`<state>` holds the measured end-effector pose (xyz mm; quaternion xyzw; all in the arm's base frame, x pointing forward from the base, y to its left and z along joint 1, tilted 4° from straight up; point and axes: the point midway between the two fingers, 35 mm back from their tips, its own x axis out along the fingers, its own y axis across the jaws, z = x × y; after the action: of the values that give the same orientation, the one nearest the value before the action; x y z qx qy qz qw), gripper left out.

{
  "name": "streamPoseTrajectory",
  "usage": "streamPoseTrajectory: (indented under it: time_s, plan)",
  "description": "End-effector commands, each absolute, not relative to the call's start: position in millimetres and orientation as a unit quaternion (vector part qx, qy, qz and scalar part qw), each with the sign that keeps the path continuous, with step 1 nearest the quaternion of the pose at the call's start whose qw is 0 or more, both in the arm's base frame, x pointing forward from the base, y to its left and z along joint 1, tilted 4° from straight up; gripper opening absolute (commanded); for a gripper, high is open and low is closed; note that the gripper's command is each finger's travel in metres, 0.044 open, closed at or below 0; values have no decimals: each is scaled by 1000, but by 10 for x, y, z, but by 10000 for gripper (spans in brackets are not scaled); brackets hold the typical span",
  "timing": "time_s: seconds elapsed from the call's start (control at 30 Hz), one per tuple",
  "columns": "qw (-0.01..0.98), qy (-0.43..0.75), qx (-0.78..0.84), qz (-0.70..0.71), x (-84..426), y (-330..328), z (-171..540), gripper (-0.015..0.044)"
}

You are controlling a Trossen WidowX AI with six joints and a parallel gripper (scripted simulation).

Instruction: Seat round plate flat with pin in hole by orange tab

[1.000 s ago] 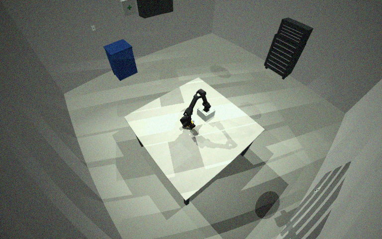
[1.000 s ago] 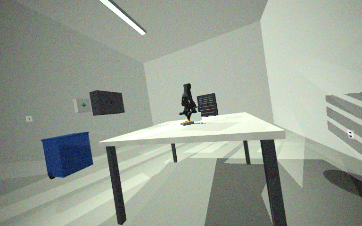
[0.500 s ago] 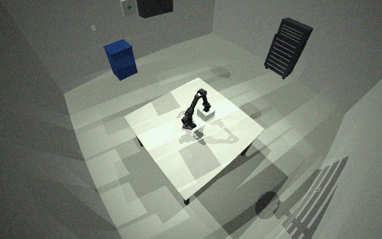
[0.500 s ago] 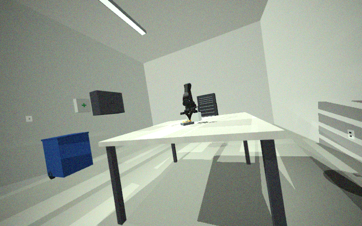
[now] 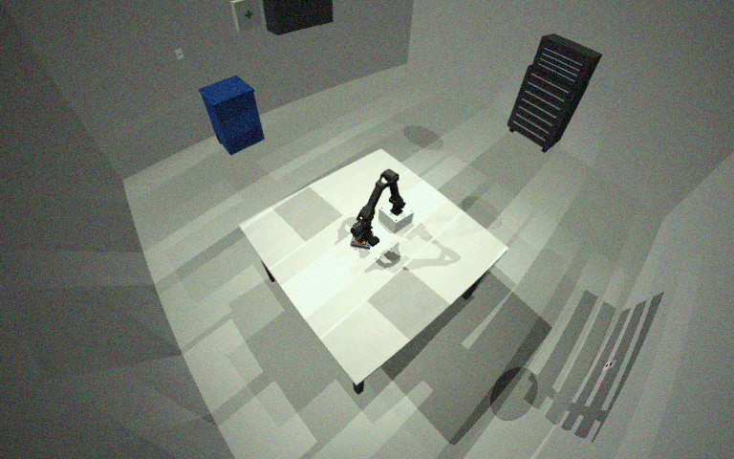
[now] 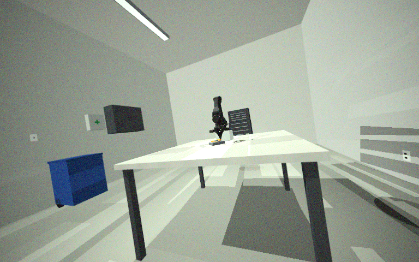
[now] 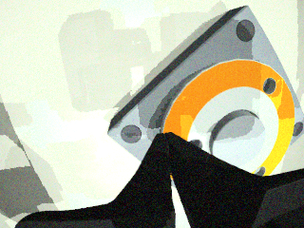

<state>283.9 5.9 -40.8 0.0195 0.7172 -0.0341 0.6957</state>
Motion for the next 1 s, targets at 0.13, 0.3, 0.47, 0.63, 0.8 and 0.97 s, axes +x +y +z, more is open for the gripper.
streamPoseTrajectory:
  time_s: [0.13, 0.3, 0.47, 0.63, 0.8, 0.97]
  plan:
    - [692, 721, 21, -36, 2730, 72, -412, 0]
    - [692, 721, 21, -36, 2690, 78, -407, 0]
    - [692, 721, 21, -36, 2647, 81, -404, 0]
    - [692, 721, 21, -36, 2604, 79, -402, 0]
    - [692, 721, 21, -36, 2573, 75, -397, 0]
    - [691, 721, 21, -36, 2544, 69, -395, 0]
